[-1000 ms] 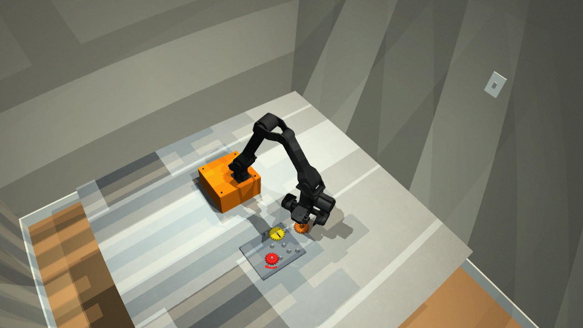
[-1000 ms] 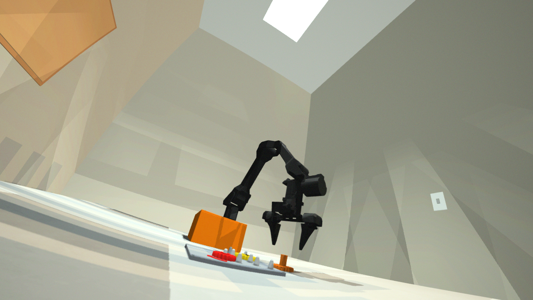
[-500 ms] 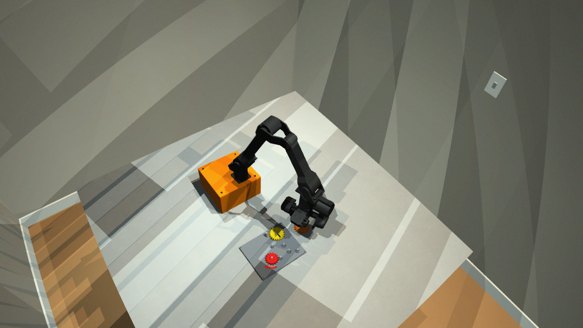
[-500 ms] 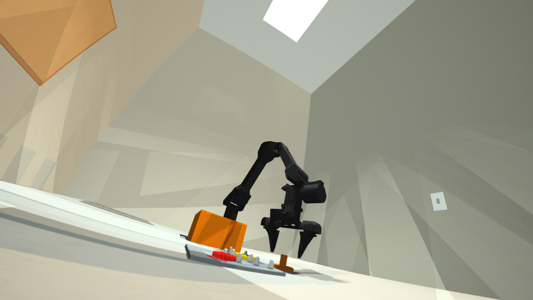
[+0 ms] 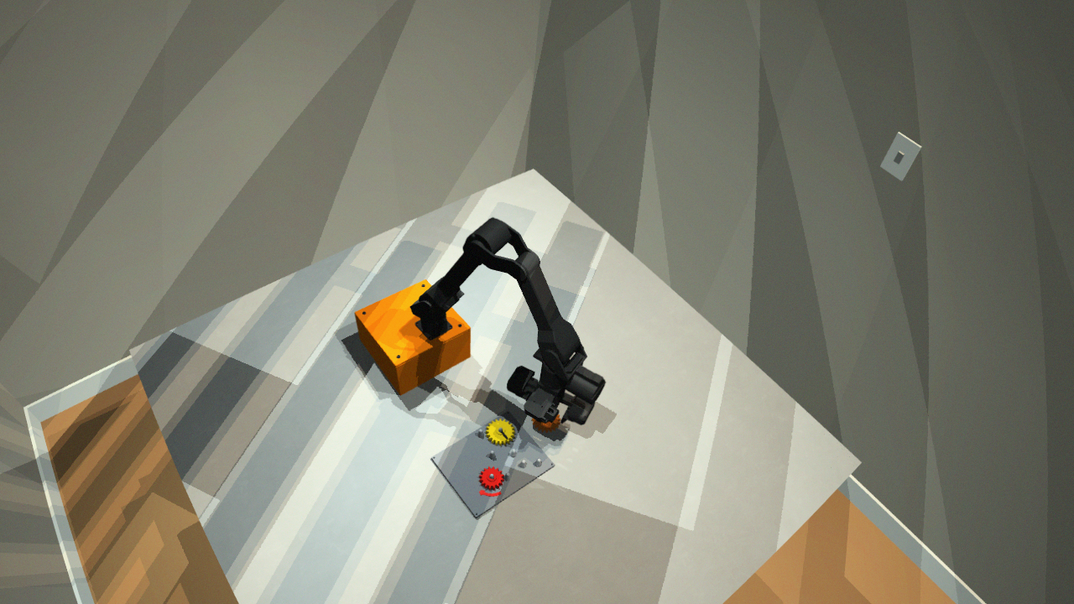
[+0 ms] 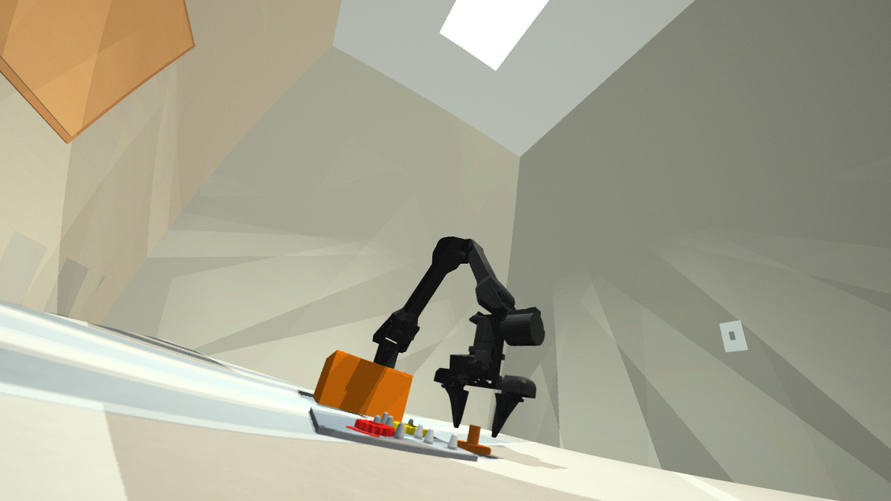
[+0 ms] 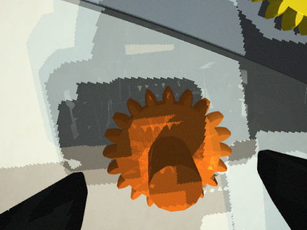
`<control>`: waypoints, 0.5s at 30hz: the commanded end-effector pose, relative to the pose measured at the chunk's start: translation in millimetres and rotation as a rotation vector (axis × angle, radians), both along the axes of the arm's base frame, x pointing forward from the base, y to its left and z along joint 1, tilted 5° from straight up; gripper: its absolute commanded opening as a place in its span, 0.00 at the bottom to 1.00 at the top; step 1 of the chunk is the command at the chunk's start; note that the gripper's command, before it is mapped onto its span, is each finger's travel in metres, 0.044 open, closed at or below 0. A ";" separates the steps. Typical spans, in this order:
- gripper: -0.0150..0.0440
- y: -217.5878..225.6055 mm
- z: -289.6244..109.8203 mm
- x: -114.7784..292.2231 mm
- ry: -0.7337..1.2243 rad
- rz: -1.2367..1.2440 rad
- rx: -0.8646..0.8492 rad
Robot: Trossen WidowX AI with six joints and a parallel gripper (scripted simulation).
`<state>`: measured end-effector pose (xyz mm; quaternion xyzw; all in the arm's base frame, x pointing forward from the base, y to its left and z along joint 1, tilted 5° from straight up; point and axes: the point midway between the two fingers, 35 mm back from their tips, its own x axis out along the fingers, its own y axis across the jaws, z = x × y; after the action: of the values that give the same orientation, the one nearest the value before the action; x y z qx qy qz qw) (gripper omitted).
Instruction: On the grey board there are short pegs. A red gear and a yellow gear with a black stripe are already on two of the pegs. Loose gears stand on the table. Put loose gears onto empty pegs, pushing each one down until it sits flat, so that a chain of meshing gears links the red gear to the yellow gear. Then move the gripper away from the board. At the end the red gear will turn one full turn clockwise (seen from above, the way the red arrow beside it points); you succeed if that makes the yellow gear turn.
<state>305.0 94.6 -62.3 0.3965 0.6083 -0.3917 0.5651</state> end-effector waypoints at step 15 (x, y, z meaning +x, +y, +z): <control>0.31 0.6 -0.8 -0.1 0.001 -0.004 0.003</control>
<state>305.0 94.7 -62.7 0.3966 0.6084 -0.3918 0.5649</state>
